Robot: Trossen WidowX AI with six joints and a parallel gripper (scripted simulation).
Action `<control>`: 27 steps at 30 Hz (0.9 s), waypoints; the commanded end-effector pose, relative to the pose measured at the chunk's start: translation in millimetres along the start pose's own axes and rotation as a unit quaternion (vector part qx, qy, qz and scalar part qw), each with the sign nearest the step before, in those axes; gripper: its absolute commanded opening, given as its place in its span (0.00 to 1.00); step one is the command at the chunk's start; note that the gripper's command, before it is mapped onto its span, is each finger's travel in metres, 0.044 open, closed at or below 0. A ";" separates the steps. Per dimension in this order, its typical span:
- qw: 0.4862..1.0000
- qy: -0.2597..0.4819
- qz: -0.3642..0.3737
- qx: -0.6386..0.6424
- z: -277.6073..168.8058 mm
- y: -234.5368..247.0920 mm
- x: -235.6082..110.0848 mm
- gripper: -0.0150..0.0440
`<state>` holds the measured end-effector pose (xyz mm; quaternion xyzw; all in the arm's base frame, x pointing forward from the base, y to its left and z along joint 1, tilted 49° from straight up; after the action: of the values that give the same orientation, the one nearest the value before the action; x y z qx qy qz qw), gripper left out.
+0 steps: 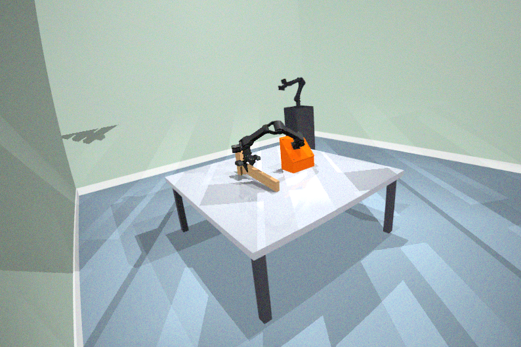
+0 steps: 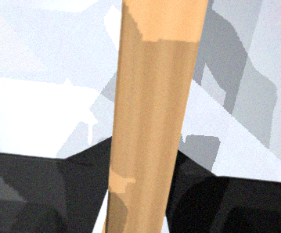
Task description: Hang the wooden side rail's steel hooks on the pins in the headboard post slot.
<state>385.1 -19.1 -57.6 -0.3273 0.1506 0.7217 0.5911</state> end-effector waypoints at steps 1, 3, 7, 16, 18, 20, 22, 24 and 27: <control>1.000 0.005 -0.007 0.001 -4.4 -0.1 -6.1 0.25; 1.000 0.005 -0.007 0.001 -4.6 -0.2 -6.1 0.25; 1.000 0.005 -0.007 0.001 -5.0 -0.4 -6.3 0.25; 1.000 0.005 -0.007 0.001 -5.9 -0.1 -7.1 0.25; 1.000 0.005 -0.007 0.001 -6.0 0.1 -6.9 0.25; 1.000 0.005 -0.007 0.001 -6.2 0.3 -6.7 0.25; 1.000 0.005 -0.007 0.001 -6.4 0.4 -6.5 0.25; 1.000 0.005 -0.007 0.001 -6.7 0.4 -6.3 0.25; 1.000 0.005 -0.007 0.001 -7.0 0.1 -6.2 0.25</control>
<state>385.4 -20.7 -59.9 -0.3270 0.1508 0.7218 0.5911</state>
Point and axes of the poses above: the point midway between the two fingers, 35 mm back from their tips, its own x axis out along the fingers, its own y axis across the jaws, z = x × y, the point moved 10 cm from there along -x, back along the fingers, and after that the axes turned 12 degrees about -x, right-handed, at the moved point
